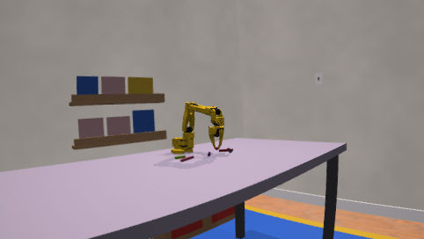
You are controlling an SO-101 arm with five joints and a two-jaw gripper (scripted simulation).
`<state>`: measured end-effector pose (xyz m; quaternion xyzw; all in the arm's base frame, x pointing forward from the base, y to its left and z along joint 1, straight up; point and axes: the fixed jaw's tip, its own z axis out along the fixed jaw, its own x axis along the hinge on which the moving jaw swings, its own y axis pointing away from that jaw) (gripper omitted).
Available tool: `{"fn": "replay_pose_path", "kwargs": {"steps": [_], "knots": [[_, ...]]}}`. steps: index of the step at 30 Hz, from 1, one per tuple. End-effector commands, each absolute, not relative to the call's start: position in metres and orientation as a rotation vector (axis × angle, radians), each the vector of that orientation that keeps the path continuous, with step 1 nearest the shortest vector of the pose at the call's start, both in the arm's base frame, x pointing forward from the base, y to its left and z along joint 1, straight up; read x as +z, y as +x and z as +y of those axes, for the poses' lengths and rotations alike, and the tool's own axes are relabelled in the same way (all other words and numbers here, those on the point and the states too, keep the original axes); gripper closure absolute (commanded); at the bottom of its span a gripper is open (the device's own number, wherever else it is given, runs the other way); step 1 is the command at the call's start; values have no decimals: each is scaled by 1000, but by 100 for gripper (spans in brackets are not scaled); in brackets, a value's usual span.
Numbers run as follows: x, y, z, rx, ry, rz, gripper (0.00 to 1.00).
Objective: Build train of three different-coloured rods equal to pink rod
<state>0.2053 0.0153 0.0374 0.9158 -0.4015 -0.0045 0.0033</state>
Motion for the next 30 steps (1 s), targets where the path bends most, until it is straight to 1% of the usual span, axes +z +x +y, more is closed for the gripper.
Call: {"fn": "replay_pose_path", "kwargs": {"steps": [1, 8, 10, 18, 30], "knots": [[57, 218, 35, 133, 2866, -1425, 100], [55, 215, 64, 111, 2751, -1668, 100], [55, 215, 64, 111, 2751, -1668, 100], [54, 209, 89, 88, 2632, -1870, 100], [53, 205, 104, 72, 2552, -1987, 100]]}}
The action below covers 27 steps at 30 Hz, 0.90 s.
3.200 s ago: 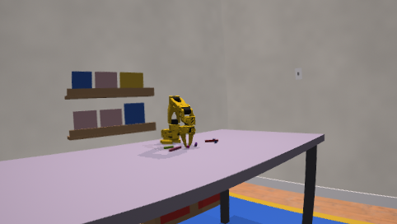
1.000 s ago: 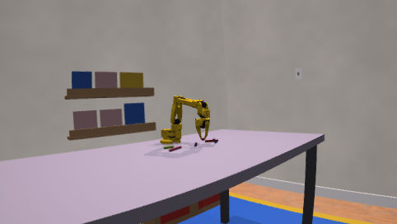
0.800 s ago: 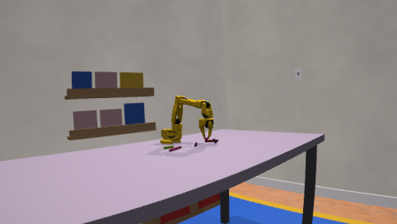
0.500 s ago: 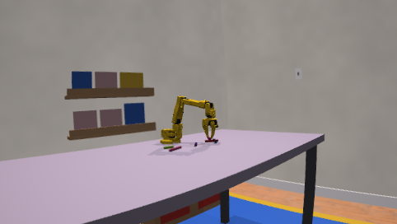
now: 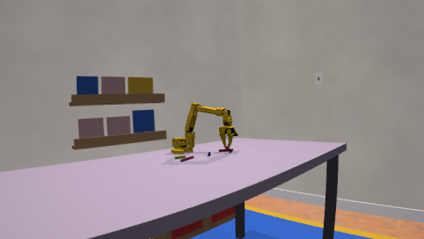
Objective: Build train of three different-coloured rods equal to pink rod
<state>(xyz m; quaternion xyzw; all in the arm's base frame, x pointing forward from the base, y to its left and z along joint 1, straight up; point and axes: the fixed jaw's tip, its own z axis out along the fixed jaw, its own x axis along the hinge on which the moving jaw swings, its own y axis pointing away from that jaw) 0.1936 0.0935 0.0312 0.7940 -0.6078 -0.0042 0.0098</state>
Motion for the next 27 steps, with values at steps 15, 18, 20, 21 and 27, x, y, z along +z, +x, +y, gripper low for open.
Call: {"fn": "replay_pose_path", "kwargs": {"steps": [15, 18, 20, 21, 27], "knots": [[53, 204, 106, 70, 2542, -2001, 100], [53, 204, 106, 70, 2542, -2001, 100], [53, 204, 106, 70, 2542, -2001, 100], [53, 204, 106, 70, 2542, -2001, 100], [58, 204, 110, 79, 2553, -2012, 100]]}}
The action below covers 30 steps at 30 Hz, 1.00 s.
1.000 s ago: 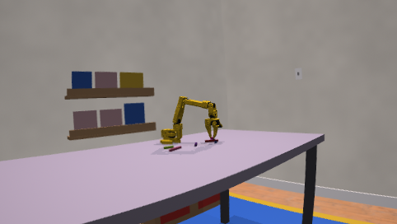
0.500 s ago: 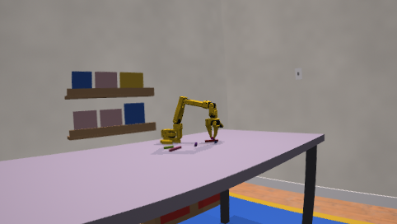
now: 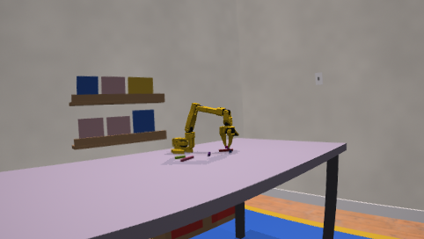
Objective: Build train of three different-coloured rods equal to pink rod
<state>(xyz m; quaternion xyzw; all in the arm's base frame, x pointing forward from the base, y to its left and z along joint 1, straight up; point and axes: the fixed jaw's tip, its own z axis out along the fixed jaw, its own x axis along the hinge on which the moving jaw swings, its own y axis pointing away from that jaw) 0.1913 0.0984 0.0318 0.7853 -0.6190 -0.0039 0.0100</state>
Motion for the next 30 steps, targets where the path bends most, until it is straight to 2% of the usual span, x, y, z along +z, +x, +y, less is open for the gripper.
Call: {"fn": "replay_pose_path", "kwargs": {"steps": [1, 30], "knots": [[58, 204, 110, 79, 2553, -2012, 100], [51, 206, 111, 79, 2553, -2012, 100]]}}
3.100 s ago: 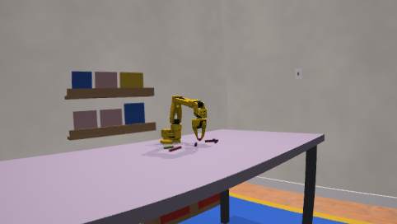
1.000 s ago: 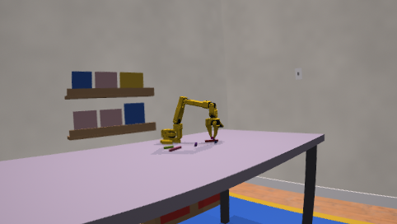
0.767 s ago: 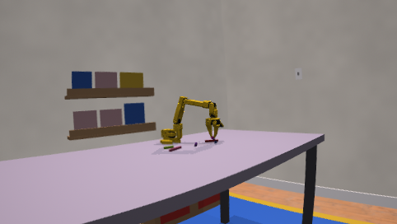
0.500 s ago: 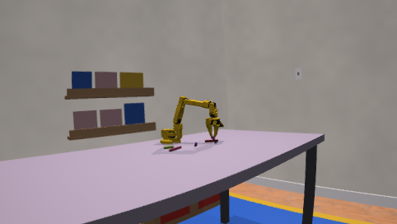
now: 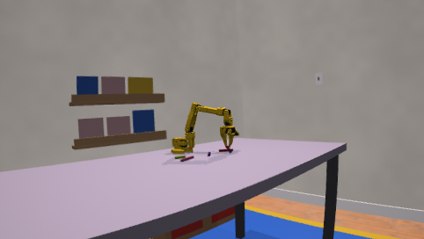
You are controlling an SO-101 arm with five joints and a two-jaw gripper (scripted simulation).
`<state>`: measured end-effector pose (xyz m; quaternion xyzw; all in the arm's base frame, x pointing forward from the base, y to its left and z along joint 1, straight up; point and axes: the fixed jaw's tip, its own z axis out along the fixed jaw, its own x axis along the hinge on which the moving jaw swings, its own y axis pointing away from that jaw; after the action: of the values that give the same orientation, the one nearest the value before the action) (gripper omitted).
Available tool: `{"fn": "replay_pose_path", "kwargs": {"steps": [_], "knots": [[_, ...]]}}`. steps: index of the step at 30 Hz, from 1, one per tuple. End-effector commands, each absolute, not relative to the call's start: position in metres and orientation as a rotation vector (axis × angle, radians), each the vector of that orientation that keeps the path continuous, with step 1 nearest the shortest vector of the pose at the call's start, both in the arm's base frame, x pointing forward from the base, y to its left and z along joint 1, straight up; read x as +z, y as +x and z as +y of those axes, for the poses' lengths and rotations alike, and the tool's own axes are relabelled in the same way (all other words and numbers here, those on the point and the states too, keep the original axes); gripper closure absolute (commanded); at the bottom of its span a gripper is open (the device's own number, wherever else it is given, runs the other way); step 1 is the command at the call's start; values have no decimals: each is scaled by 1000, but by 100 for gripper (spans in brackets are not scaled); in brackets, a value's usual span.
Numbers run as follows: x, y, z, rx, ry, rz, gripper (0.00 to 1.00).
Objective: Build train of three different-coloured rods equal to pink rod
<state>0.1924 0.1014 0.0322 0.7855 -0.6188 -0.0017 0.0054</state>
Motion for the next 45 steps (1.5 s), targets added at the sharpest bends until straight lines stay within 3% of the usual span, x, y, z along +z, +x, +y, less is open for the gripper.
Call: {"fn": "replay_pose_path", "kwargs": {"steps": [1, 45], "knots": [[50, 206, 111, 79, 2553, -2012, 100], [38, 207, 111, 84, 2558, -2016, 100]]}}
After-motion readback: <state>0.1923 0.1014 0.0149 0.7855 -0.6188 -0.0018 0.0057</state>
